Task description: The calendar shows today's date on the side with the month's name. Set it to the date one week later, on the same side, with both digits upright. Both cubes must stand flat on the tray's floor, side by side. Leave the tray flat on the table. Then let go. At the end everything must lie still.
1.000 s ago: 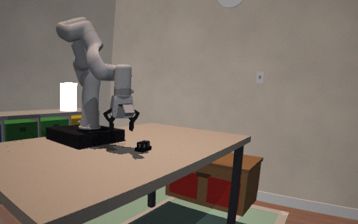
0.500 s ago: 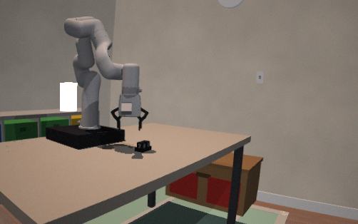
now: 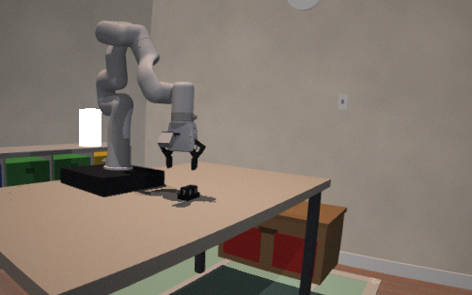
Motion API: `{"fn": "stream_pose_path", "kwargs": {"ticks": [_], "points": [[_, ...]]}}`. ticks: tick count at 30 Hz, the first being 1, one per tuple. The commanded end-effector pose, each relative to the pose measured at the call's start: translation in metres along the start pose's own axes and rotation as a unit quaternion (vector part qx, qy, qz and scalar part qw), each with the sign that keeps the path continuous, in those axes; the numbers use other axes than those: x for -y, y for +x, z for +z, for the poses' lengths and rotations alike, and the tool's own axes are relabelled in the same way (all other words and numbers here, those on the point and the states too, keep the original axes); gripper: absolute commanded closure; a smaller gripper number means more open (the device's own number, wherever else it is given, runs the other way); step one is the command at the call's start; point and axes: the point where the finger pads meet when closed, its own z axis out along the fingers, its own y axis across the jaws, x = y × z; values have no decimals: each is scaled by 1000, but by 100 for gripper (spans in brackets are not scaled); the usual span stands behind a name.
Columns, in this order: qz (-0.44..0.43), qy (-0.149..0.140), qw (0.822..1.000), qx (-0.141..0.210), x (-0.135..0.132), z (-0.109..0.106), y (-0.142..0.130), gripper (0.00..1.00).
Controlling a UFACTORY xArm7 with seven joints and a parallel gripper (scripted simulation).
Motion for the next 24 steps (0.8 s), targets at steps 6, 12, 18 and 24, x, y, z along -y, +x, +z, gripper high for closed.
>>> {"fn": "stream_pose_path", "kwargs": {"ticks": [6,12,18,24], "points": [[94,-7,996,-3,16,-3,-11,0],[94,-7,996,-3,16,-3,-11,51],[94,-7,996,-3,16,-3,-11,51],[94,-7,996,-3,16,-3,-11,51]]}}
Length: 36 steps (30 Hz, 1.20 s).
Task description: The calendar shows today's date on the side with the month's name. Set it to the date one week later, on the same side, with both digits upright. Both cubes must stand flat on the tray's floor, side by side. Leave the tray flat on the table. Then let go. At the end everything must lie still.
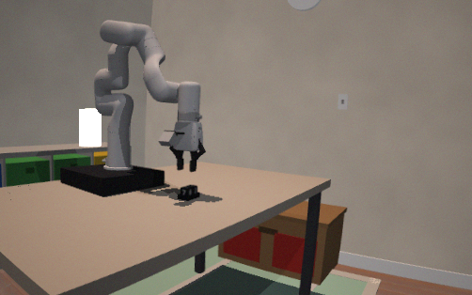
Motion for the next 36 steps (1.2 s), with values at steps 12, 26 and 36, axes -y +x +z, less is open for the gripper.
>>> {"fn": "stream_pose_path", "kwargs": {"ticks": [12,26,36], "points": [[0,1,1000,0,1,-1,0,51],[0,1,1000,0,1,0,0,51],[0,1,1000,0,1,7,0,51]]}}
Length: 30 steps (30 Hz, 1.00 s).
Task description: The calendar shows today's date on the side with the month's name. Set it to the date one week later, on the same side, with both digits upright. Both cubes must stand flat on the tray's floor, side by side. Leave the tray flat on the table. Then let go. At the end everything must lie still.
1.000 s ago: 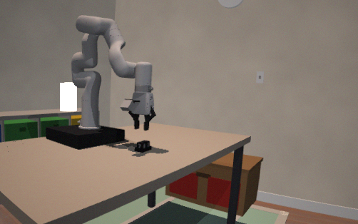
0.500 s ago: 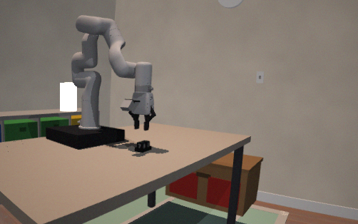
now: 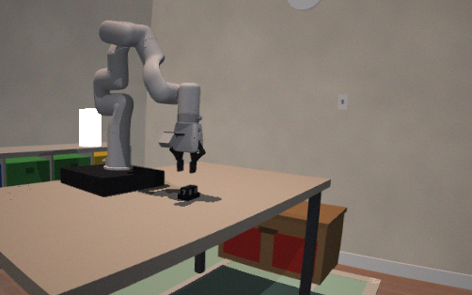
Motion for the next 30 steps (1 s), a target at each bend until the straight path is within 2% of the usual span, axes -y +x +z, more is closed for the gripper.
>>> {"fn": "stream_pose_path", "kwargs": {"ticks": [1,30], "points": [[0,0,1000,-1,2,2,0,51],[0,0,1000,-1,2,41,0,51]]}}
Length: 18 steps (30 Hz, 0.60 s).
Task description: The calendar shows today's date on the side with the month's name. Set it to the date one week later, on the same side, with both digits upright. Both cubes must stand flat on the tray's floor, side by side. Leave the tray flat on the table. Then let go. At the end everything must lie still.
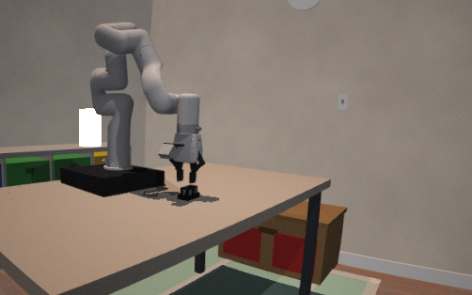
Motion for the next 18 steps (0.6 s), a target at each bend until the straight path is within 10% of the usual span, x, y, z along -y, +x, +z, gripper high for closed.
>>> {"fn": "stream_pose_path", "kwargs": {"ticks": [1,18], "points": [[0,1,1000,-2,2,6,0,51],[0,1,1000,-2,2,11,0,51]]}}
